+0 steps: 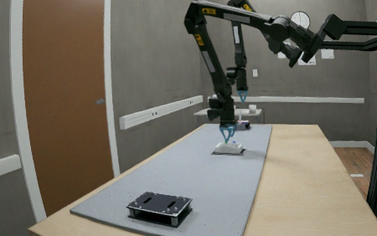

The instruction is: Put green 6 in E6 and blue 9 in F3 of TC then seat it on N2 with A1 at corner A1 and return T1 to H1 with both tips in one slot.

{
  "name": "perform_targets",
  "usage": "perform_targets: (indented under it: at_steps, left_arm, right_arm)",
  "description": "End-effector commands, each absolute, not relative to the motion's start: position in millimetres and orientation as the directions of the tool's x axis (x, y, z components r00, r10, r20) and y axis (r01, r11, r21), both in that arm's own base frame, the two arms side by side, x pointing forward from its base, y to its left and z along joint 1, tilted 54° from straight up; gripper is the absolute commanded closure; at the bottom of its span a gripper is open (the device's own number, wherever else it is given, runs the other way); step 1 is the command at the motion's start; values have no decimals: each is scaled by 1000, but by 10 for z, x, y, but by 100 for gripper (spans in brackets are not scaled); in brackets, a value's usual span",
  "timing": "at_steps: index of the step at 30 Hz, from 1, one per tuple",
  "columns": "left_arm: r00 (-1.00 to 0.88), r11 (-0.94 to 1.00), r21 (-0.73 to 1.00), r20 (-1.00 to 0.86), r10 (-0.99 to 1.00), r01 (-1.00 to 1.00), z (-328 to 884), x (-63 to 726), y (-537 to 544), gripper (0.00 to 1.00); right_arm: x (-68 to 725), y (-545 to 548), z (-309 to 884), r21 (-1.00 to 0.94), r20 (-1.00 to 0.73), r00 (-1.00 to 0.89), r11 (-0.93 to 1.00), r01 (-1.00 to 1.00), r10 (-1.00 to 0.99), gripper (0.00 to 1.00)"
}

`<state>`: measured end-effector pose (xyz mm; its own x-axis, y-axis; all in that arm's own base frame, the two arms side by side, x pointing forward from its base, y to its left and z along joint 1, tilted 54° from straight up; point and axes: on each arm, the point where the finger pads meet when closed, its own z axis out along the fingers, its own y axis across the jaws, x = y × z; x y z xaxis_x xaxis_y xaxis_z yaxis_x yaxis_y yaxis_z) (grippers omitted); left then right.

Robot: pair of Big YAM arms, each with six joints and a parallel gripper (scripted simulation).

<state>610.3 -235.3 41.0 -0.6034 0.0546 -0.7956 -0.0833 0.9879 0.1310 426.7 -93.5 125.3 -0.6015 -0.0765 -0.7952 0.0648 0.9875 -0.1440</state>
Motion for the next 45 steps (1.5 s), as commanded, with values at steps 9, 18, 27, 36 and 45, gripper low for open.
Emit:
perform_targets:
  at_steps: [9, 18, 27, 36, 45]
  left_arm:
    - [-608, 987, 123, -793, 34, -105, 288, 6343, -2605, 0]
    - [-593, 990, 116, -804, 46, -80, 403, 6300, -2731, 0]
    - [-598, 988, 126, -800, 48, -89, 234, 6472, -2607, 0]
    - [-599, 988, 127, -799, 49, -89, 164, 6565, -2594, 0]
    - [-598, 989, 127, -799, 53, -82, 82, 6672, -2622, 0]
  right_arm:
    - [4272, -937, 1279, -139, -800, -596, 988, 71, -70, 76]
    - [4272, -937, 1279, -139, -800, -596, 988, 71, -70, 76]
    - [4272, -937, 1279, -139, -800, -596, 988, 71, -70, 76]
    - [4272, -937, 1279, -139, -800, -596, 988, 71, -70, 76]
    - [4272, -937, 1279, -139, -800, -596, 988, 71, -70, 76]
